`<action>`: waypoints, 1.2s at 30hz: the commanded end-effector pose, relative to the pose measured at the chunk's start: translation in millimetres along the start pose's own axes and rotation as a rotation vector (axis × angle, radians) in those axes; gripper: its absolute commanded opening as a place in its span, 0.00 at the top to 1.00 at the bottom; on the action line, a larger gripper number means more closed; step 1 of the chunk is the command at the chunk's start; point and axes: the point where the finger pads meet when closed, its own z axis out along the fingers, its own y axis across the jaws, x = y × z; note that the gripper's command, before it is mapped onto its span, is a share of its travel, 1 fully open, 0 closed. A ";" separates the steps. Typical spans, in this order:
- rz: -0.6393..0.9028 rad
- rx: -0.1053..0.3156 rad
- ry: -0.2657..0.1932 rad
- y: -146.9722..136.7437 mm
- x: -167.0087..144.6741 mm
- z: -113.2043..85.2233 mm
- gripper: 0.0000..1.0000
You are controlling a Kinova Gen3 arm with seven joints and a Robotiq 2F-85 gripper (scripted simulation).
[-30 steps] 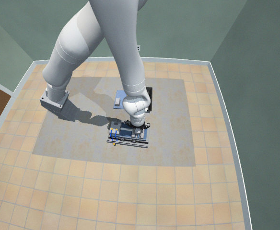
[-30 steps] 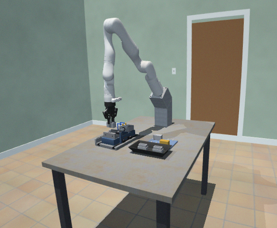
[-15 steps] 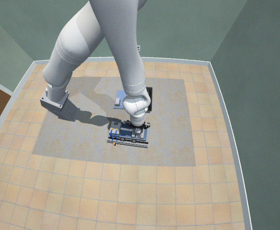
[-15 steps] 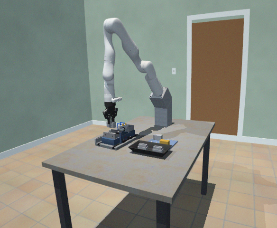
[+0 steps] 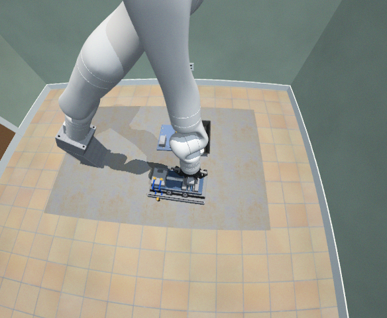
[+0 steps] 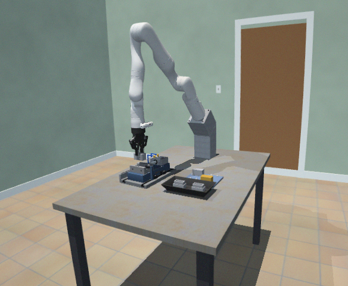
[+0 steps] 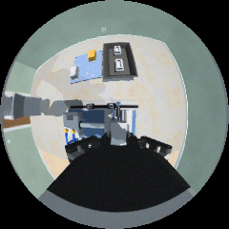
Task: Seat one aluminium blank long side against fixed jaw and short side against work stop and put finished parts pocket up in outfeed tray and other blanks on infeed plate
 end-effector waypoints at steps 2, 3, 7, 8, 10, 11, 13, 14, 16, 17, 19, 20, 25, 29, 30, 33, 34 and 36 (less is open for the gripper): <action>0.000 -0.001 0.000 0.5 -0.1 -0.5 1.00; 0.000 -0.001 0.000 0.5 -0.1 -0.5 1.00; 0.000 -0.001 0.000 0.5 -0.1 -0.5 1.00; 0.000 -0.001 0.000 0.5 -0.1 -0.5 1.00; 0.000 -0.001 0.000 0.5 -0.1 -0.5 1.00; 0.000 -0.001 0.000 0.5 -0.1 -0.5 1.00; 0.000 -0.001 0.000 0.5 -0.1 -0.4 1.00; 0.000 -0.001 0.000 0.5 -0.1 -0.4 1.00; 0.000 -0.001 0.000 0.5 -0.1 -0.2 1.00; 0.000 -0.001 0.000 0.5 -0.1 -0.1 1.00; 0.000 -0.001 0.000 0.5 -0.1 0.4 1.00; 0.000 -0.001 0.000 0.5 -0.1 0.6 1.00; 0.000 -0.001 0.000 0.6 -0.1 2.5 1.00; 0.000 -0.001 0.000 0.6 -0.1 4.7 1.00; 0.000 -0.001 0.000 0.6 -0.1 4.7 1.00; 0.000 -0.001 0.000 0.6 -0.1 5.9 1.00; 0.000 -0.001 0.000 0.6 -0.1 6.6 1.00; 0.000 -0.001 0.000 0.6 -0.1 7.9 1.00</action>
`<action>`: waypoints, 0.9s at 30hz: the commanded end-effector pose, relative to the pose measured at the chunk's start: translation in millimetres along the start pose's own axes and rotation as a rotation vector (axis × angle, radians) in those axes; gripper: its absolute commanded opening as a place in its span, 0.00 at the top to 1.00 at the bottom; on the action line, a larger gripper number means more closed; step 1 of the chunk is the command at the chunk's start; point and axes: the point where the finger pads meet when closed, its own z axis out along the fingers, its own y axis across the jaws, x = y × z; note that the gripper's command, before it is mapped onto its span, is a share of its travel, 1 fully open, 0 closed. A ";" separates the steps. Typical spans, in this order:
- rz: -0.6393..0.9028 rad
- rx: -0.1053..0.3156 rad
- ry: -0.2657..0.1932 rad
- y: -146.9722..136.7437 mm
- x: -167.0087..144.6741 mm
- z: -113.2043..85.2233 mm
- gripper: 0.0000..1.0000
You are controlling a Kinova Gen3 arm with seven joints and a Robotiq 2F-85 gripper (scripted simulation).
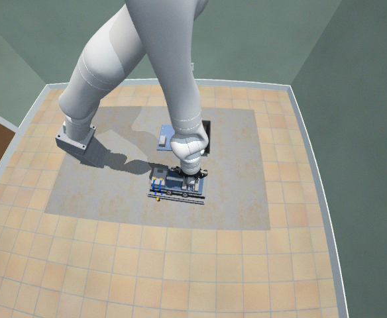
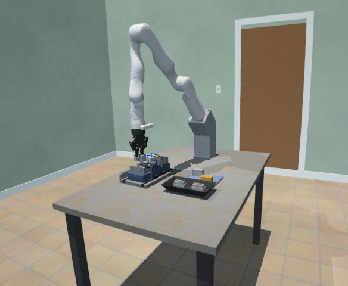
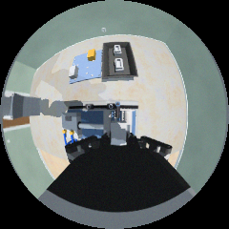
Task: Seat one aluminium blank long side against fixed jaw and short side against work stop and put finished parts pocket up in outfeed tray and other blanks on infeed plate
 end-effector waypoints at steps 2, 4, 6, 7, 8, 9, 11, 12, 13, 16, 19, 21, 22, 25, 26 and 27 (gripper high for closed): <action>0.003 0.001 -0.002 -0.9 -2.1 2.8 1.00; 0.003 0.001 -0.002 -0.9 -2.1 4.3 1.00; 0.003 0.001 -0.002 -0.9 -2.1 5.7 1.00; 0.003 0.001 -0.002 -0.9 -2.1 6.5 1.00; 0.003 0.001 -0.002 -0.9 -2.1 7.2 1.00; 0.003 0.001 -0.002 -0.9 -2.1 7.9 1.00; 0.003 0.001 -0.002 -0.9 -2.1 8.6 1.00; 0.003 0.001 -0.002 -0.9 -2.1 8.6 1.00; 0.003 0.001 -0.002 -0.9 -2.1 9.3 1.00; 0.003 0.001 -0.002 -0.9 -2.1 11.3 1.00; 0.003 0.001 -0.002 -0.9 -2.1 13.0 1.00; 0.003 0.001 -0.002 -0.9 -2.1 14.0 1.00; 0.003 0.001 -0.002 -0.9 -2.1 14.4 1.00; 0.003 0.001 -0.002 -0.9 -2.1 15.5 1.00; 0.003 0.001 -0.002 -0.9 -2.1 15.8 1.00; 0.003 0.001 -0.002 -0.9 -2.1 16.0 1.00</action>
